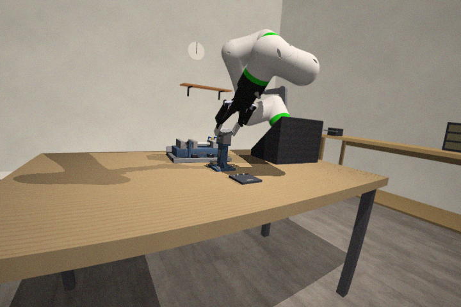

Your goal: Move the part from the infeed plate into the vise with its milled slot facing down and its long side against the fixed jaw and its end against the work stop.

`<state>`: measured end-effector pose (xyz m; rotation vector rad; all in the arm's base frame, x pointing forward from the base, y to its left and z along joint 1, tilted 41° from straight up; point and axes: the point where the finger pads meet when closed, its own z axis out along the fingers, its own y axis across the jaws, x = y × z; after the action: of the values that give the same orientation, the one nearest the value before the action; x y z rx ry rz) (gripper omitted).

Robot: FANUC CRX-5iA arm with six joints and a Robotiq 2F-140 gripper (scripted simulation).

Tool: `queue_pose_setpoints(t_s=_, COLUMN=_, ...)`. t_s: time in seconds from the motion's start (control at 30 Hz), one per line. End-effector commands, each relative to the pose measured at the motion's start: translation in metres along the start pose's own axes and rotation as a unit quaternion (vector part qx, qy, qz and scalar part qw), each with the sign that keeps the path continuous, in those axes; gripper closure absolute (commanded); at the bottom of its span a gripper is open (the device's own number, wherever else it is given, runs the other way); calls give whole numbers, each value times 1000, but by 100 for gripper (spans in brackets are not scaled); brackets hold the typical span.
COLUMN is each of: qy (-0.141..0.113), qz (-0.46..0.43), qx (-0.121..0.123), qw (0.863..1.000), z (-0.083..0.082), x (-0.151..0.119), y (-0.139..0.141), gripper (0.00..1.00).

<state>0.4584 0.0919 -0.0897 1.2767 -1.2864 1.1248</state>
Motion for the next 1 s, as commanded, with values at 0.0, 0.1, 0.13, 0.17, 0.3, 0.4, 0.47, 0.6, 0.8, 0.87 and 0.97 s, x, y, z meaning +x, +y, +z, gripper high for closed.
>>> queue_pose_setpoints(t_s=0.0, qy=-5, qz=0, qx=0, qw=1000, z=0, x=0, y=0, gripper=49)
queue_pose_setpoints(t_s=0.1, qy=-10, qz=0, qx=0, qw=1000, z=0, x=1, y=0, gripper=49)
queue_pose_setpoints(t_s=0.13, qy=-12, qz=0, qx=0, qw=1000, z=0, x=1, y=0, gripper=49)
queue_pose_setpoints(t_s=0.17, qy=-14, qz=0, qx=0, qw=1000, z=0, x=1, y=0, gripper=49)
queue_pose_setpoints(t_s=0.3, qy=-23, qz=0, qx=0, qw=1000, z=0, x=1, y=0, gripper=49)
queue_pose_setpoints(t_s=0.4, qy=-28, qz=0, qx=0, qw=1000, z=0, x=1, y=0, gripper=49)
queue_pose_setpoints(t_s=0.47, qy=-31, qz=0, qx=0, qw=1000, z=0, x=2, y=0, gripper=49)
queue_pose_setpoints(t_s=0.6, qy=-42, qz=0, qx=0, qw=999, z=0, x=2, y=0, gripper=49)
queue_pose_setpoints(t_s=0.8, qy=-61, qz=0, qx=0, qw=998, z=0, x=3, y=0, gripper=49)
queue_pose_setpoints(t_s=0.87, qy=-68, qz=0, qx=0, qw=998, z=0, x=3, y=0, gripper=49)
queue_pose_setpoints(t_s=0.97, qy=-75, qz=0, qx=0, qw=997, z=0, x=4, y=0, gripper=49)
